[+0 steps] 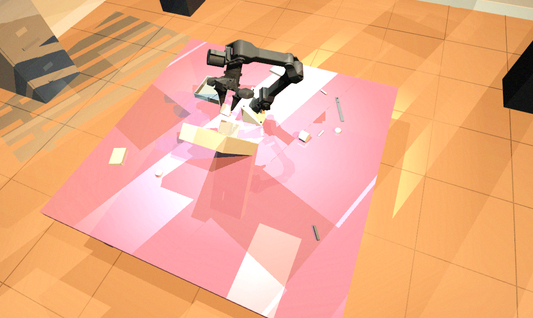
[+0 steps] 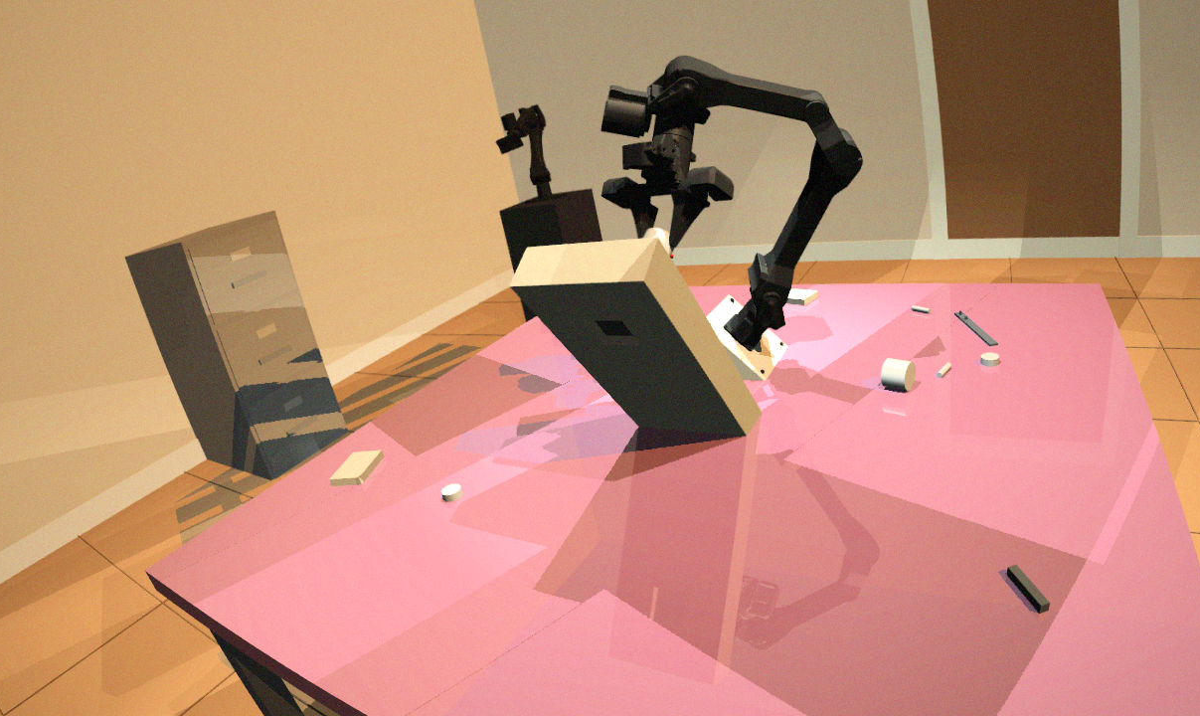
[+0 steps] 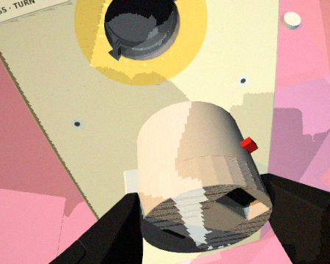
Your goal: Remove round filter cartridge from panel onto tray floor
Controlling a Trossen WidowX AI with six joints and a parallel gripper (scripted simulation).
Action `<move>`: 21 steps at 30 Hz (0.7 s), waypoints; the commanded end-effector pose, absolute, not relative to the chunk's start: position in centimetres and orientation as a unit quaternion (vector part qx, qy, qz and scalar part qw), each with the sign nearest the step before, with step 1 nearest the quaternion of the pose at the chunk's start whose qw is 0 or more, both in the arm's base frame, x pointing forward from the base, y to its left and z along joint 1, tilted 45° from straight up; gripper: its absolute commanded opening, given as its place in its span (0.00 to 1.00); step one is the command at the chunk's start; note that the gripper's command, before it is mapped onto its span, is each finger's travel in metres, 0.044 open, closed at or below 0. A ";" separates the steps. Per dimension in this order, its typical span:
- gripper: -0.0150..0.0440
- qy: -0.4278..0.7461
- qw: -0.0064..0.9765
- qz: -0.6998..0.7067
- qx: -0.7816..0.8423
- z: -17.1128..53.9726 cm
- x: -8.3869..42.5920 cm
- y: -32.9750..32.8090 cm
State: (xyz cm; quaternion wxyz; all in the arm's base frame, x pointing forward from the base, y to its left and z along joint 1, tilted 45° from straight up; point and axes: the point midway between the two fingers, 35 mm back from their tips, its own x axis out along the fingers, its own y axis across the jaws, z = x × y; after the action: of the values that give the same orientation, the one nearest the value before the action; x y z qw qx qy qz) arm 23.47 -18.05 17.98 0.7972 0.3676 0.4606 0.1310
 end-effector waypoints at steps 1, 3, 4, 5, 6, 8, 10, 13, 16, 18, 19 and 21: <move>0.25 0.461 0.799 0.133 0.363 17.8 23.3 -19.2; 0.25 0.462 0.799 0.138 0.358 17.2 23.4 -19.8; 0.25 0.463 0.800 0.141 0.356 16.8 23.5 -20.1; 0.25 0.463 0.800 0.143 0.354 16.5 23.5 -20.4; 0.25 0.464 0.800 0.146 0.352 16.2 23.6 -20.7; 0.25 0.465 0.800 0.152 0.347 15.6 23.7 -21.2; 0.25 0.465 0.801 0.158 0.343 14.9 23.7 -21.8; 0.25 0.466 0.801 0.166 0.336 13.8 23.8 -22.6; 0.25 0.467 0.802 0.175 0.330 12.7 23.9 -23.4; 0.25 0.468 0.802 0.181 0.325 12.0 23.9 -23.9; 0.25 0.468 0.802 0.184 0.324 11.7 23.9 -24.1; 0.25 0.468 0.802 0.186 0.322 11.4 23.9 -24.3</move>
State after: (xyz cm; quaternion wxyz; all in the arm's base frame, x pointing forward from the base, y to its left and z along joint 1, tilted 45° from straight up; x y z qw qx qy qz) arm 23.96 -23.29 12.22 0.7973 0.3325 0.4700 0.1813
